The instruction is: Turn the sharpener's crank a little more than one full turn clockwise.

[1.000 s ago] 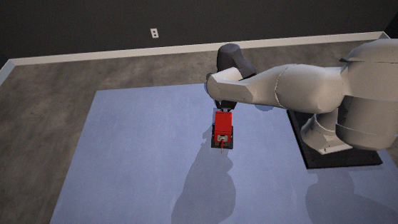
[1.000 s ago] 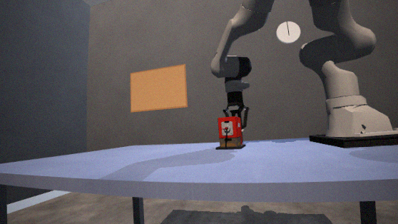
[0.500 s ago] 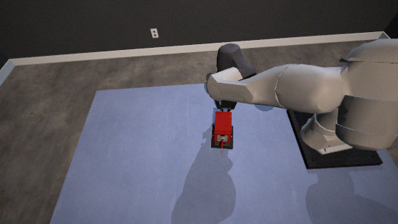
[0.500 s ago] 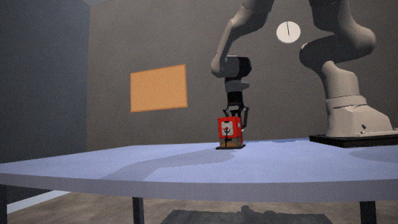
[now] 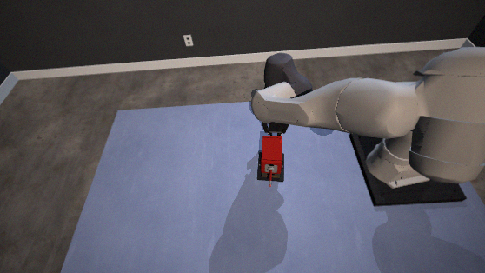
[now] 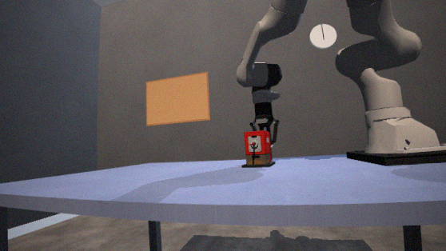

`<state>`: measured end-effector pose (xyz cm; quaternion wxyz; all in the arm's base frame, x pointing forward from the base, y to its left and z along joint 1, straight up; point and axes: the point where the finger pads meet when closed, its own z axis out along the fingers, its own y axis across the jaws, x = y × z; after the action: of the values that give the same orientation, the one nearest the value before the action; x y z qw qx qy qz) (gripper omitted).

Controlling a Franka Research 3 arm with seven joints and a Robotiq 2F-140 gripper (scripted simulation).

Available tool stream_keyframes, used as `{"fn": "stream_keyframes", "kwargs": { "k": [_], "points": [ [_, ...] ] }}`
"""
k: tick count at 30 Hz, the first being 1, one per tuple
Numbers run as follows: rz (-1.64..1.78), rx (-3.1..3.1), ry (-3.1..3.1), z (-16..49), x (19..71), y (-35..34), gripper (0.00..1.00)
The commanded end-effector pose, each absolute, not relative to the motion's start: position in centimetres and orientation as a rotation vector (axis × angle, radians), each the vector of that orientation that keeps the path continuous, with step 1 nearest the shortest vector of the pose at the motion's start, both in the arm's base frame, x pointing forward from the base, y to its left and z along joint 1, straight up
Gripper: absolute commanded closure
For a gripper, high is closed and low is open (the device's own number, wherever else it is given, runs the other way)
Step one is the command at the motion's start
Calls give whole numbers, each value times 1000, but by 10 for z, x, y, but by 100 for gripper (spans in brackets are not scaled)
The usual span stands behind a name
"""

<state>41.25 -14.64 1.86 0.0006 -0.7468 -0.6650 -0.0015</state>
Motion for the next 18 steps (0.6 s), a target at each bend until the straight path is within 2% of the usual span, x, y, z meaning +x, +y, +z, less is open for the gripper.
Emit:
{"fn": "stream_keyframes", "kwargs": {
  "k": [1, 18],
  "points": [
    [-9, -2344, -2092, 19, 412, -146, 90],
    [-9, -2344, -2092, 25, 395, -144, 90]
  ]
}}
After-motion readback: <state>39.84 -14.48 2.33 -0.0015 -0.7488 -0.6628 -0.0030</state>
